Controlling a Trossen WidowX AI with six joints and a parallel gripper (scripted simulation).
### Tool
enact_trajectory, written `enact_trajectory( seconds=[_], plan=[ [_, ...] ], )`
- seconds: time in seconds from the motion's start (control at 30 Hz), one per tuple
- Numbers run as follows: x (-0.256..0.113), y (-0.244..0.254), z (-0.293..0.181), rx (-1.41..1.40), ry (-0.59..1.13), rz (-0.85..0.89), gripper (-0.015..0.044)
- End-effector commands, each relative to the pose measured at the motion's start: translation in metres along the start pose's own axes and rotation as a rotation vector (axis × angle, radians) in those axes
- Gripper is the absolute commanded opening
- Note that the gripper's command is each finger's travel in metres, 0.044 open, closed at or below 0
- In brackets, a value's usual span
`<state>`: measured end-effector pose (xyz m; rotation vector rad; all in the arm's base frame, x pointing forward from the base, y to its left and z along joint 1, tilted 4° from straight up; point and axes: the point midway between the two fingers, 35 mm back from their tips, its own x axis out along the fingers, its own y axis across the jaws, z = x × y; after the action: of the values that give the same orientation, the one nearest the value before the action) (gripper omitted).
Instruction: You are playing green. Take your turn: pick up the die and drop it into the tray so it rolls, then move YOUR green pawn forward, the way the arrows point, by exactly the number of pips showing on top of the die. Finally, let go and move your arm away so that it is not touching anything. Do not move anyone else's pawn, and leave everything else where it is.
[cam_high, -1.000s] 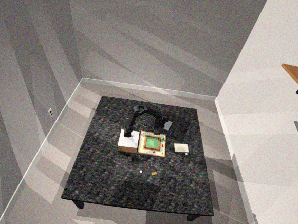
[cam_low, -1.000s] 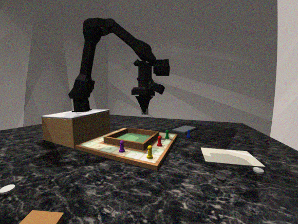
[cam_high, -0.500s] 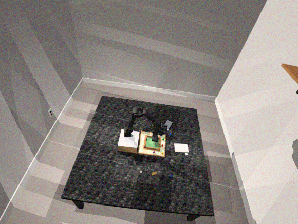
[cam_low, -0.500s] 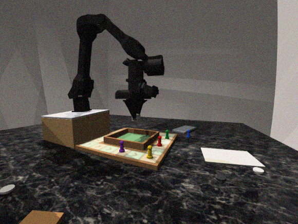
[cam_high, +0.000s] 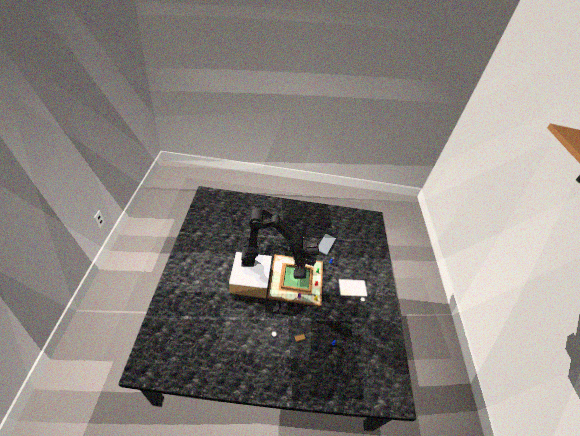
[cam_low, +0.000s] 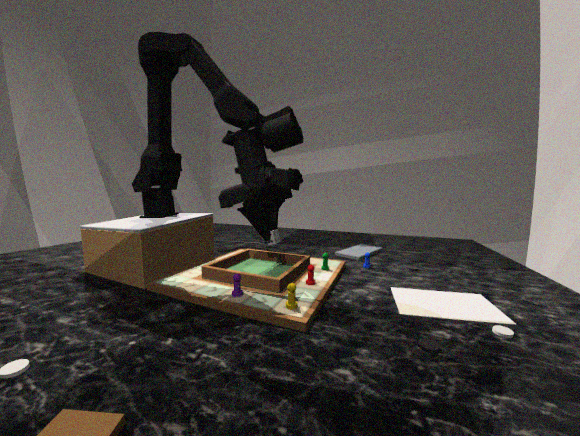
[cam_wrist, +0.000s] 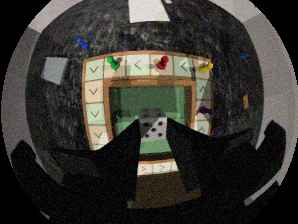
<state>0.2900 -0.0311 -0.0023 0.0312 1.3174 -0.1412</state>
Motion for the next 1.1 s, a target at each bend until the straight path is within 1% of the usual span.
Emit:
enact_trajectory(
  seconds=[0.0, 0.37, 0.43, 0.8, 1.07],
  plan=[
    [0.008, 0.0, 0.0, -0.008, -0.161, -0.005, 0.0],
    [0.011, 0.001, 0.003, -0.006, -0.533, -0.005, 0.0],
    [0.01, 0.001, 0.003, -0.005, -0.579, -0.006, 0.0],
    [0.013, 0.003, 0.01, -0.005, -0.585, -0.006, 0.0],
    [-0.026, -0.001, -0.004, -0.005, -0.584, -0.006, 0.0]
  ],
)
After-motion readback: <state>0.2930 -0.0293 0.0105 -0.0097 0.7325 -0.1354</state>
